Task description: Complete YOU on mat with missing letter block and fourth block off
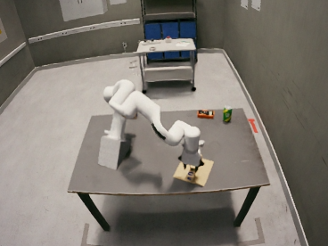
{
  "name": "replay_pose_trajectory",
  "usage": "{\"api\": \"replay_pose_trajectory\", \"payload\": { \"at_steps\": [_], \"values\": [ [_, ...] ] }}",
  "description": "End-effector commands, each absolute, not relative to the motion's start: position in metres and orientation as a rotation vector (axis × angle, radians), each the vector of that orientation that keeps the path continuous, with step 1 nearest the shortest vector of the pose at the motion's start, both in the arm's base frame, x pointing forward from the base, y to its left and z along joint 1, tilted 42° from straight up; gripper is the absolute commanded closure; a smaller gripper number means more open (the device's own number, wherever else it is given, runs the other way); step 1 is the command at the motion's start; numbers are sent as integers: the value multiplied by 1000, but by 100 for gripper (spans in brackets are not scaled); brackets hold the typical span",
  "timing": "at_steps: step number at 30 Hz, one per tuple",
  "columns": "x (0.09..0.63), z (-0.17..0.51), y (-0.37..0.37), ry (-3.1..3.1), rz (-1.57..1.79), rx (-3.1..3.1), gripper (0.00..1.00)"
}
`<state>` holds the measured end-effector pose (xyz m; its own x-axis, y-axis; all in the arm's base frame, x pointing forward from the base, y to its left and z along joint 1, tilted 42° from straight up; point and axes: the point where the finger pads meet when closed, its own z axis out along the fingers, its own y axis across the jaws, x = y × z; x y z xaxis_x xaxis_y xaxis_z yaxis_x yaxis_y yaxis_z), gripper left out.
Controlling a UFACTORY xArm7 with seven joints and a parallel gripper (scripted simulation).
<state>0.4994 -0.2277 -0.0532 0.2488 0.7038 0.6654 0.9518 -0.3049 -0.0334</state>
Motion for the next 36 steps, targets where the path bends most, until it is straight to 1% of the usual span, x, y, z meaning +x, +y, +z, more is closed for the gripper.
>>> {"api": "replay_pose_trajectory", "payload": {
  "at_steps": [1,3,4,28,36],
  "values": [
    [499,-49,-232,-1508,-771,-2097,35],
    [499,-49,-232,-1508,-771,-2097,35],
    [499,-49,-232,-1508,-771,-2097,0],
    [499,-48,-233,-1508,-771,-2097,0],
    [495,-32,-247,-1508,-771,-2097,0]
  ]
}}
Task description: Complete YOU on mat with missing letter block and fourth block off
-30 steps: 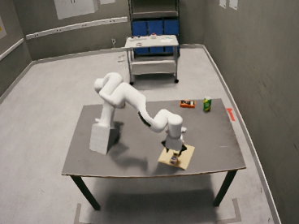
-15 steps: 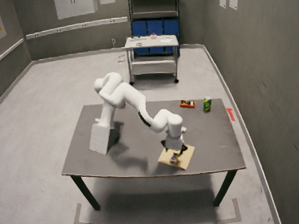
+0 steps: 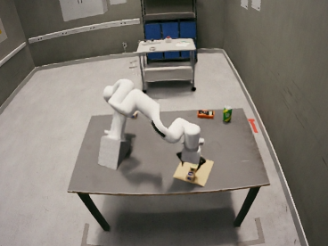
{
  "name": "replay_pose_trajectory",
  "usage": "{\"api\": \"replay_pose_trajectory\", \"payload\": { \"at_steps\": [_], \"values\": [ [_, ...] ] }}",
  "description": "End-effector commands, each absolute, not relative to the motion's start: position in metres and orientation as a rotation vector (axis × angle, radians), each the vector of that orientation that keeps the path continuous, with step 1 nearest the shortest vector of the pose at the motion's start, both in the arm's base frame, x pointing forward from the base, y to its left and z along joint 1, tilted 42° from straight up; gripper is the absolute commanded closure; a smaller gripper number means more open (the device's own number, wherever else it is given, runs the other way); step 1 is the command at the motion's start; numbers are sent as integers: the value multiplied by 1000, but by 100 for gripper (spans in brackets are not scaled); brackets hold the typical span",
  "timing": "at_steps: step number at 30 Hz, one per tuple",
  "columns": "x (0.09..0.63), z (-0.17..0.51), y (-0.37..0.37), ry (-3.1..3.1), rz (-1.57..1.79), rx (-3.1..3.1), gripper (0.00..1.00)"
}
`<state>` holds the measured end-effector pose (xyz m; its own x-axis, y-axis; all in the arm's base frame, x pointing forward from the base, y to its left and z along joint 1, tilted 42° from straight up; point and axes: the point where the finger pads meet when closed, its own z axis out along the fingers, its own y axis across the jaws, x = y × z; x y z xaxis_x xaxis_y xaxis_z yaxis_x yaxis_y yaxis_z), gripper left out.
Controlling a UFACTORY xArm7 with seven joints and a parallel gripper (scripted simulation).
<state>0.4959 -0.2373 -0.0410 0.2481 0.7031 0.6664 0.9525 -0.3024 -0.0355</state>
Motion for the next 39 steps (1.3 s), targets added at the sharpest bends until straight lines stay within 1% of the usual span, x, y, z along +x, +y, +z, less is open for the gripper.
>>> {"api": "replay_pose_trajectory", "payload": {
  "at_steps": [1,16,39],
  "values": [
    [494,-28,-250,-1508,-771,-2097,0],
    [484,12,-284,-1508,-771,-2097,0],
    [484,14,-286,-1508,-771,-2097,0]
  ]
}}
